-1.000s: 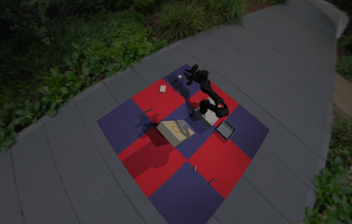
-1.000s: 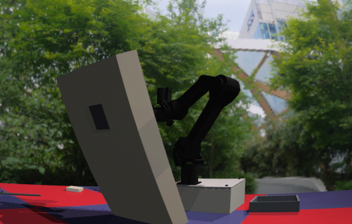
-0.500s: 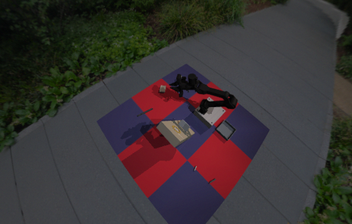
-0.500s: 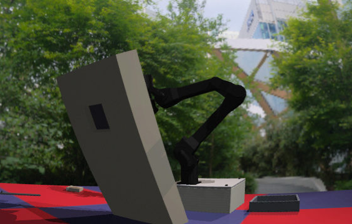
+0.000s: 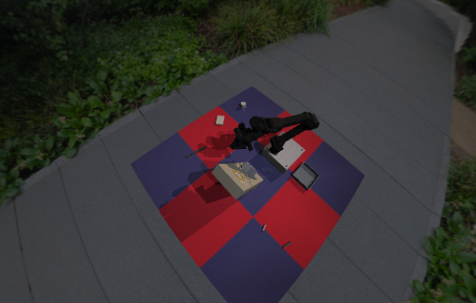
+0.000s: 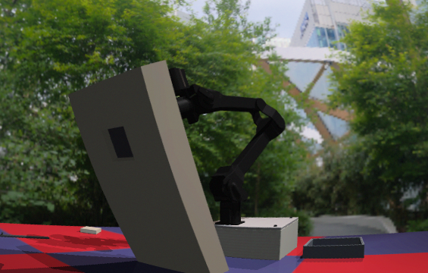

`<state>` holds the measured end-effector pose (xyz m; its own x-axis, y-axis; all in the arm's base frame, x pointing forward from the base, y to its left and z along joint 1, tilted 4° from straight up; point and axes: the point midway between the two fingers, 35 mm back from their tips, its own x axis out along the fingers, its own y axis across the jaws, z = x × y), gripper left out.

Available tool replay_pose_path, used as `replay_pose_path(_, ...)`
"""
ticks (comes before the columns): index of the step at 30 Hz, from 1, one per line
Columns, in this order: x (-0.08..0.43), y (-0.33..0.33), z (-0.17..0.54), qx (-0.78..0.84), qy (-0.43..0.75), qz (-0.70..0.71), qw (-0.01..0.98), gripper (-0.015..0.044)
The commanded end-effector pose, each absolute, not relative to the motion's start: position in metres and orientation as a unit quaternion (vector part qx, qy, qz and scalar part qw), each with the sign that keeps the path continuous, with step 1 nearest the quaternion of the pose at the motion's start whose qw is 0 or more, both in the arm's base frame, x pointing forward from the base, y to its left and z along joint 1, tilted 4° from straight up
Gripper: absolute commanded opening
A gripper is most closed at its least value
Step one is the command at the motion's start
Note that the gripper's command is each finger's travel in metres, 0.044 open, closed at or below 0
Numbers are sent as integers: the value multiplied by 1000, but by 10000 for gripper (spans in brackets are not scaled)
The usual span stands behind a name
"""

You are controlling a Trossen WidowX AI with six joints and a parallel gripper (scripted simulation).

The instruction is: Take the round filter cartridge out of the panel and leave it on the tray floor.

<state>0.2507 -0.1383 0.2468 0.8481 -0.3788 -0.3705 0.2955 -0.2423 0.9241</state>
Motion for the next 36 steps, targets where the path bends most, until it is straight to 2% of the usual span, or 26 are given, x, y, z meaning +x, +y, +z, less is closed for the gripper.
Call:
replay_pose_path(1, 266, -94, 246, 717, 48, -251, 648, 117)
replay_pose_path(8, 270, -20, 244, 665, 166, -201, 700, 117)
replay_pose_path(36, 298, -20, 230, 663, 169, -199, 701, 117)
